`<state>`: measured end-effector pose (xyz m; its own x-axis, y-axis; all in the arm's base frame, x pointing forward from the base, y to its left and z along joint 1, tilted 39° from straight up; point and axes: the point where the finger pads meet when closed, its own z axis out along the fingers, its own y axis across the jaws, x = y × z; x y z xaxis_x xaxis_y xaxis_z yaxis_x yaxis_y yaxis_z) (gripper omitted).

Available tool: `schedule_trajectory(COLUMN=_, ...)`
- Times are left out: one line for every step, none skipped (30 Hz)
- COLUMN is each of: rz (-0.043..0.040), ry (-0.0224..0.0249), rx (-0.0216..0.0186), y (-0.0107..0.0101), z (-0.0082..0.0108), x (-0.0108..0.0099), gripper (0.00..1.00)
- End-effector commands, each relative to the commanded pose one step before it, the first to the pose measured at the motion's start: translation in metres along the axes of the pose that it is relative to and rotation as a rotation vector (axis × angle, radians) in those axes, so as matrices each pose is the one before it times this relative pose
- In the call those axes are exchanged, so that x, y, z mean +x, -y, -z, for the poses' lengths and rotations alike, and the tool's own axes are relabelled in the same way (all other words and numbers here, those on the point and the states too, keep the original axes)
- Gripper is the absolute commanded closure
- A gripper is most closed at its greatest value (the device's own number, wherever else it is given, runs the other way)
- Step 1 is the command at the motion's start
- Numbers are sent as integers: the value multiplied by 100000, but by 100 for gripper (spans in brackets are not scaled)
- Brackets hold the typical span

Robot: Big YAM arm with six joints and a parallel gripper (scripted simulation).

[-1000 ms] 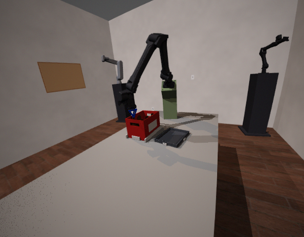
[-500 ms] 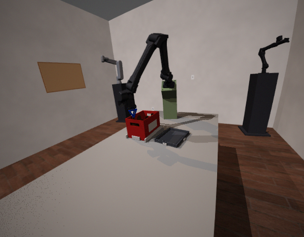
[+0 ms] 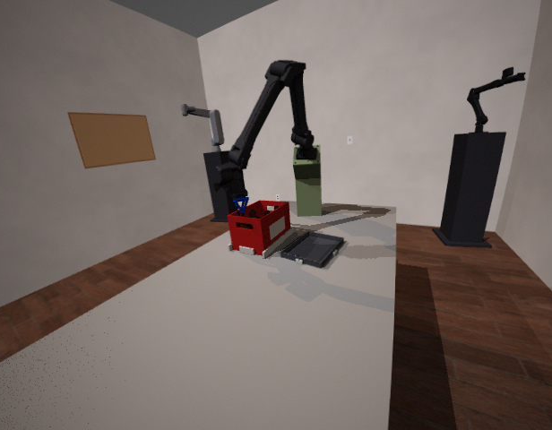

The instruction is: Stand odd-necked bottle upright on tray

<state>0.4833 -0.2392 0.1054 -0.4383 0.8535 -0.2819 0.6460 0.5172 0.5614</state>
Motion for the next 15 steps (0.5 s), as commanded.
schedule_trajectory(rz=135, ry=677, rx=-816, y=-1175, z=-279, x=-948, gripper=39)
schedule_trajectory(rz=0, ry=0, rx=0, y=0, z=0, x=0, gripper=39)
schedule_trajectory(rz=0, ry=0, rx=0, y=0, z=0, x=0, gripper=39)
schedule_trajectory(rz=0, ry=0, rx=0, y=0, z=0, x=0, gripper=39)
schedule_trajectory(rz=0, ry=0, rx=0, y=0, z=0, x=0, gripper=39)
schedule_trajectory(rz=0, ry=0, rx=0, y=0, z=0, x=0, gripper=39)
schedule_trajectory(rz=0, ry=0, rx=0, y=0, z=0, x=0, gripper=39)
schedule_trajectory(rz=-2, ry=-5, rx=3, y=1, z=-1, x=1, gripper=39)
schedule_trajectory(rz=-13, ry=-28, rx=16, y=5, z=-7, x=5, gripper=39)
schedule_trajectory(rz=-31, ry=-66, rx=37, y=11, z=-16, x=12, gripper=39)
schedule_trajectory(rz=-44, ry=-99, rx=56, y=14, z=-22, x=18, gripper=39)
schedule_trajectory(rz=-30, ry=-80, rx=43, y=-1, z=-2, x=13, gripper=39)
schedule_trajectory(rz=-41, ry=-96, rx=52, y=1, z=-2, x=14, gripper=39)
schedule_trajectory(rz=-51, ry=-102, rx=61, y=5, z=0, x=12, gripper=39)
schedule_trajectory(rz=-28, ry=-45, rx=34, y=2, z=2, x=-5, gripper=39)
